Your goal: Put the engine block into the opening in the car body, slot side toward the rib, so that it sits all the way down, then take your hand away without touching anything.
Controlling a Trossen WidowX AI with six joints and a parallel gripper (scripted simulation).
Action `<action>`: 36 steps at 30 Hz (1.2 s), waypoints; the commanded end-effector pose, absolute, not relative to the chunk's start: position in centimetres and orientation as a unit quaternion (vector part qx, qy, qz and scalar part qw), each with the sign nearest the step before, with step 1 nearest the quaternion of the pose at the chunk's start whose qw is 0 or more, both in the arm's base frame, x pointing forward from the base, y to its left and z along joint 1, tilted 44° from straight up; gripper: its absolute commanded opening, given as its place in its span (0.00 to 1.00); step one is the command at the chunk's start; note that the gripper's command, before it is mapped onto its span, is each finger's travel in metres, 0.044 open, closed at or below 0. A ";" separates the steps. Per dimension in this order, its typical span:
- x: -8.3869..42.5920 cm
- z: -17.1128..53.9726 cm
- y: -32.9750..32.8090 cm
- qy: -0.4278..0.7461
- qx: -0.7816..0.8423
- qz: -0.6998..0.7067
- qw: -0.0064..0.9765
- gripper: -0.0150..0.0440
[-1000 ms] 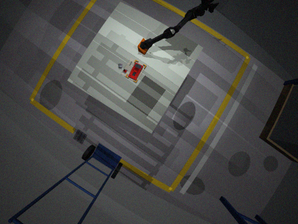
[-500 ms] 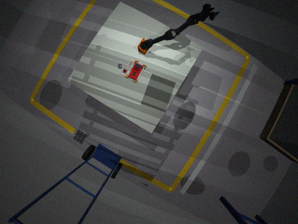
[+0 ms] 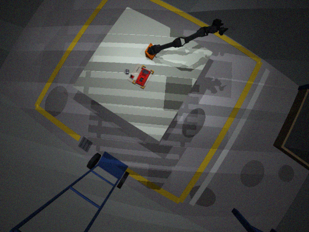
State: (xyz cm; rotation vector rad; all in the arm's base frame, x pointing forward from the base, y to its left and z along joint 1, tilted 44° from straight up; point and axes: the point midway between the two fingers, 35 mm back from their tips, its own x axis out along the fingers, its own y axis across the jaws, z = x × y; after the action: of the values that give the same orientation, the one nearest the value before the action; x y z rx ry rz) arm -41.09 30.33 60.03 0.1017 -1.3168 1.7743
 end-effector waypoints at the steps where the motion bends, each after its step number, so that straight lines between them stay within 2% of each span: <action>1: -39.5 59.5 32.7 -0.520 0.028 0.720 0.459 1.00; 36: -22.3 56.9 46.5 -0.395 -0.039 0.717 0.573 1.00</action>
State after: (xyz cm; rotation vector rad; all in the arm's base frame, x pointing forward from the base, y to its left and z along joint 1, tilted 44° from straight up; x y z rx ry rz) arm -23.74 45.62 57.46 -0.0766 -0.9581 1.6848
